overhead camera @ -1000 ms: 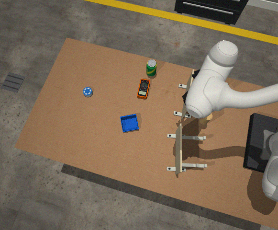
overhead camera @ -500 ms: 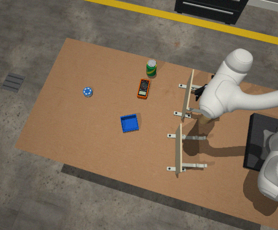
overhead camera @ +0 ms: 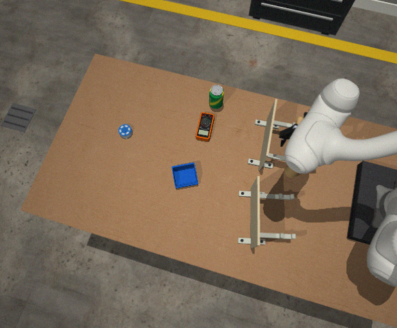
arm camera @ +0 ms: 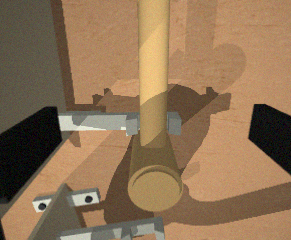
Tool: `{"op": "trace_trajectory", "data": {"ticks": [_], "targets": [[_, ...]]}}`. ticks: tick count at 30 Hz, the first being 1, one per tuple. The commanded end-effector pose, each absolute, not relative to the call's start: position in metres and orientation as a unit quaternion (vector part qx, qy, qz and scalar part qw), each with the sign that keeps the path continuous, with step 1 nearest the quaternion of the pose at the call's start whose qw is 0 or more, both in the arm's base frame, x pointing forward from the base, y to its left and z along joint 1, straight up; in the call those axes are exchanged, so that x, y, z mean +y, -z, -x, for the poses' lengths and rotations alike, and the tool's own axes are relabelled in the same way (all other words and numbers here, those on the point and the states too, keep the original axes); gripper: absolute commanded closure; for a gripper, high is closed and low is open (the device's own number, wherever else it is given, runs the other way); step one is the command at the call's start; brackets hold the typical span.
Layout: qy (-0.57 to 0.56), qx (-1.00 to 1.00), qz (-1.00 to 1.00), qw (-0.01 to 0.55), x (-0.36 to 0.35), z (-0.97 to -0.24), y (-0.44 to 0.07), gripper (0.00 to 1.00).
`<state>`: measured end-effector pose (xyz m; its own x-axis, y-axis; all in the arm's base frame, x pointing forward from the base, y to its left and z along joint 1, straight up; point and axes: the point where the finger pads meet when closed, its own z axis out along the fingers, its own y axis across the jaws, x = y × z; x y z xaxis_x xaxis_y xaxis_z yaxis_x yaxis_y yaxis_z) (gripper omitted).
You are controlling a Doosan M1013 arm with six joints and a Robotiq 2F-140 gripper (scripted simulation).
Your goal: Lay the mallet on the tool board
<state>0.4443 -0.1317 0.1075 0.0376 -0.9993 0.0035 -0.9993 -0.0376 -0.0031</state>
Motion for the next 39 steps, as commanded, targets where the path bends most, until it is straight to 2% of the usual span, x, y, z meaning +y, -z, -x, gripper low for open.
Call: {"op": "trace_trajectory", "data": {"ticks": [1,5,17,18,39], "targets": [[-0.002,-0.694,-0.72,0.003,-0.134,-0.442,-0.066,0.0],[-0.001,-0.694,-0.72,0.003,-0.134,-0.441,-0.034,0.0],[-0.002,-0.693,-0.72,0.003,-0.134,-0.442,-0.035,0.0],[-0.002,-0.693,-0.72,0.003,-0.134,-0.442,-0.035,0.9],[-0.002,-0.693,-0.72,0.003,-0.134,-0.442,-0.035,0.9]]}}
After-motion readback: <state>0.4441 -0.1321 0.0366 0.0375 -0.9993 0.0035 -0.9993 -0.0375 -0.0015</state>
